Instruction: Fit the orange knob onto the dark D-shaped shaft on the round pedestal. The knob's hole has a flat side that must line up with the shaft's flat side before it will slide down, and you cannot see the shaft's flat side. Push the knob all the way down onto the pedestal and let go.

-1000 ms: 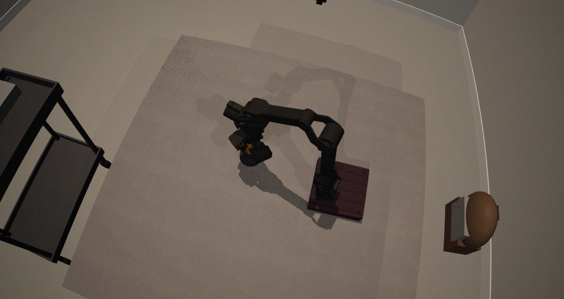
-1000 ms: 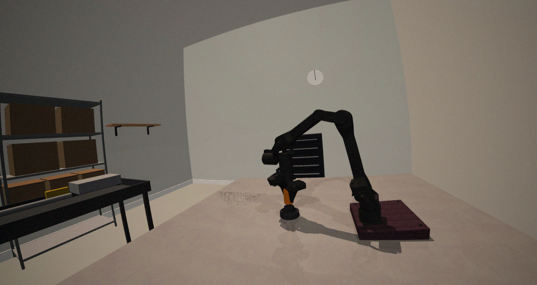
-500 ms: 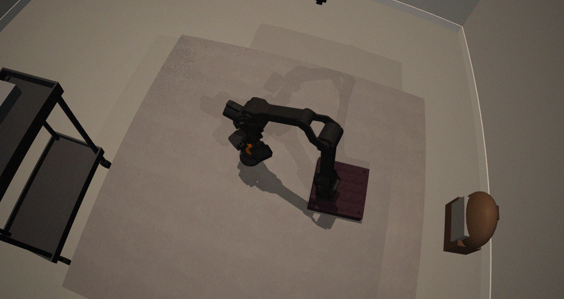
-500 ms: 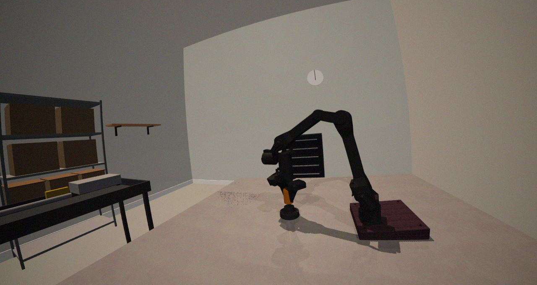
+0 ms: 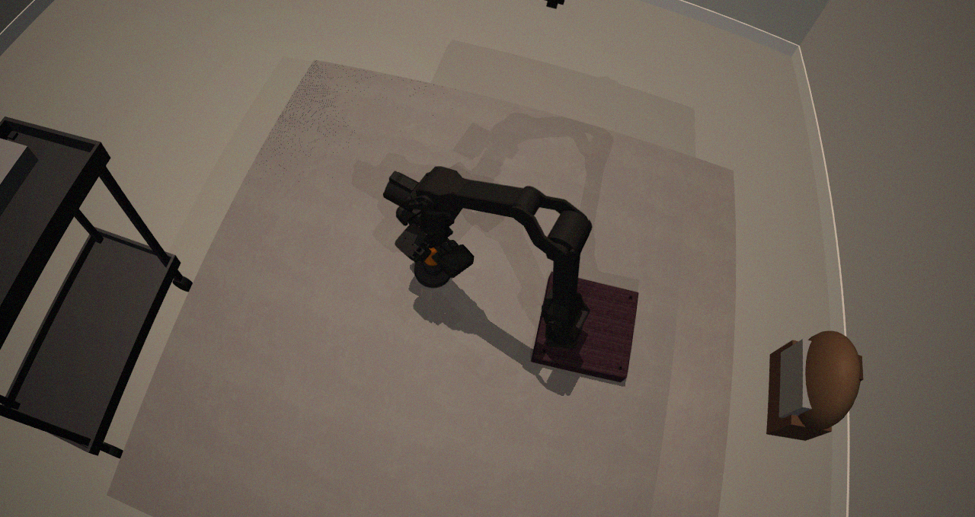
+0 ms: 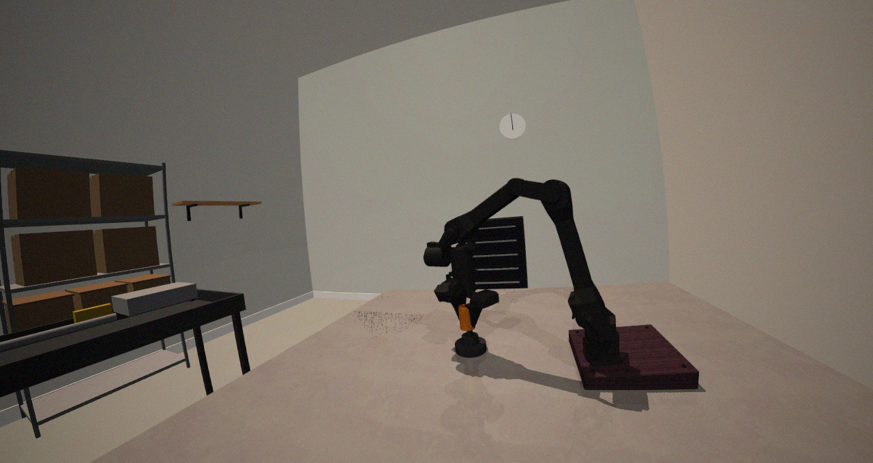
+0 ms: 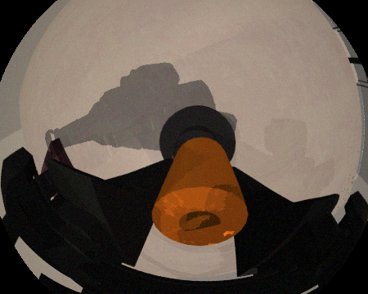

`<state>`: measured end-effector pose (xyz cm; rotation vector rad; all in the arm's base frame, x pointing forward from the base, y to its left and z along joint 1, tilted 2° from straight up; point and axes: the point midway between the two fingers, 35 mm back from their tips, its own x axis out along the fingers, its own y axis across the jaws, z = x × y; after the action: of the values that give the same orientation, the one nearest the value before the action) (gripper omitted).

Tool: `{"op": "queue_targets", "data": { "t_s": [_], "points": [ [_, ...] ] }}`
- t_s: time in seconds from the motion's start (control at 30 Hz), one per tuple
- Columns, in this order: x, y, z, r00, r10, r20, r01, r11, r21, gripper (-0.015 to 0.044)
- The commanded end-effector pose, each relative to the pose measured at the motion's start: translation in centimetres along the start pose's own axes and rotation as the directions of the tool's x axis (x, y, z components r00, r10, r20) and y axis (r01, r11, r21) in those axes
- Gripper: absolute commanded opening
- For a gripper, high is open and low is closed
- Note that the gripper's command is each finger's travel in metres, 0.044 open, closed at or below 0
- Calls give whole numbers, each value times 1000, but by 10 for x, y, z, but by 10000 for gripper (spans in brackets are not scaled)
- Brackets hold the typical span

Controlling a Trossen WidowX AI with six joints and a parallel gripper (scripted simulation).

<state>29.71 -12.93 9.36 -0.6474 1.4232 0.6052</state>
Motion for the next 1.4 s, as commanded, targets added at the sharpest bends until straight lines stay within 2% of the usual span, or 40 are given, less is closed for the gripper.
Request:
{"op": "queue_targets", "data": {
  "t_s": [0.0, 1.17, 1.37],
  "points": [
    [0, 0, 1, 1000, -3, 6, 3, 1000, -6, 0],
    [-1, 2, 0, 1000, -3, 6, 3, 1000, -6, 0],
    [-2, 1, 0, 1000, -3, 6, 4, 985, -173, 0]
  ]
}}
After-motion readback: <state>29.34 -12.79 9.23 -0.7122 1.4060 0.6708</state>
